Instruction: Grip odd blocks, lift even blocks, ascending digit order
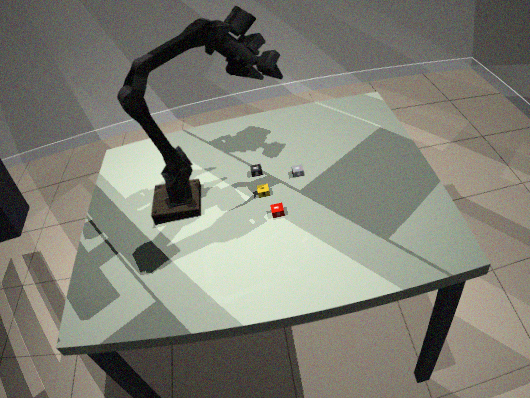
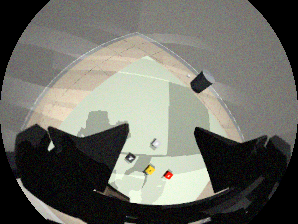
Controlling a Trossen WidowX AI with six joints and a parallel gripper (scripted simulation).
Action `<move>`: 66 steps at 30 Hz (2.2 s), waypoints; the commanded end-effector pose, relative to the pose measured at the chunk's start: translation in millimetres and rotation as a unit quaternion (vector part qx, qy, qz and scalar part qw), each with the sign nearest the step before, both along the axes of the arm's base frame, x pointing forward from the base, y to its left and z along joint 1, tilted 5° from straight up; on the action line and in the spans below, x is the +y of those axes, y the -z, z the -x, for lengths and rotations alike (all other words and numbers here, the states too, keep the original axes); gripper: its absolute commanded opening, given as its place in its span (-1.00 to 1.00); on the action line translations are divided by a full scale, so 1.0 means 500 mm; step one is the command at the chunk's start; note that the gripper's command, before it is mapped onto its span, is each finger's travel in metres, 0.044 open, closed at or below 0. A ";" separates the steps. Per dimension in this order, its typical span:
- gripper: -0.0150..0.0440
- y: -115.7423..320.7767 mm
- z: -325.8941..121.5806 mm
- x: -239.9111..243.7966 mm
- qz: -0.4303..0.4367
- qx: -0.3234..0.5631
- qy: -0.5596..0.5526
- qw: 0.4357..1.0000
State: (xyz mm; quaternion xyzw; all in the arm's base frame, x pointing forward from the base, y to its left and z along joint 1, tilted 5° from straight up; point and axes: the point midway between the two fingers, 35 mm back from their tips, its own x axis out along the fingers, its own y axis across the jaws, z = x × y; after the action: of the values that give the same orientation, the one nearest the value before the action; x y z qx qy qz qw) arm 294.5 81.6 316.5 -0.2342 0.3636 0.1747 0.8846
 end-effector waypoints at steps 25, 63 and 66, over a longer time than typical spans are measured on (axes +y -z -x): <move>0.86 0.315 0.077 -0.454 -0.071 0.316 0.332 0.886; 0.86 0.324 0.133 -0.267 -0.075 0.318 0.330 0.885; 0.86 0.324 0.133 -0.267 -0.075 0.318 0.330 0.885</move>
State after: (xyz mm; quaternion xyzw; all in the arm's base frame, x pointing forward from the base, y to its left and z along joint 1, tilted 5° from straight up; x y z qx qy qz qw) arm 228.5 -51.0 154.9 0.0352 0.6677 -0.0327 0.7429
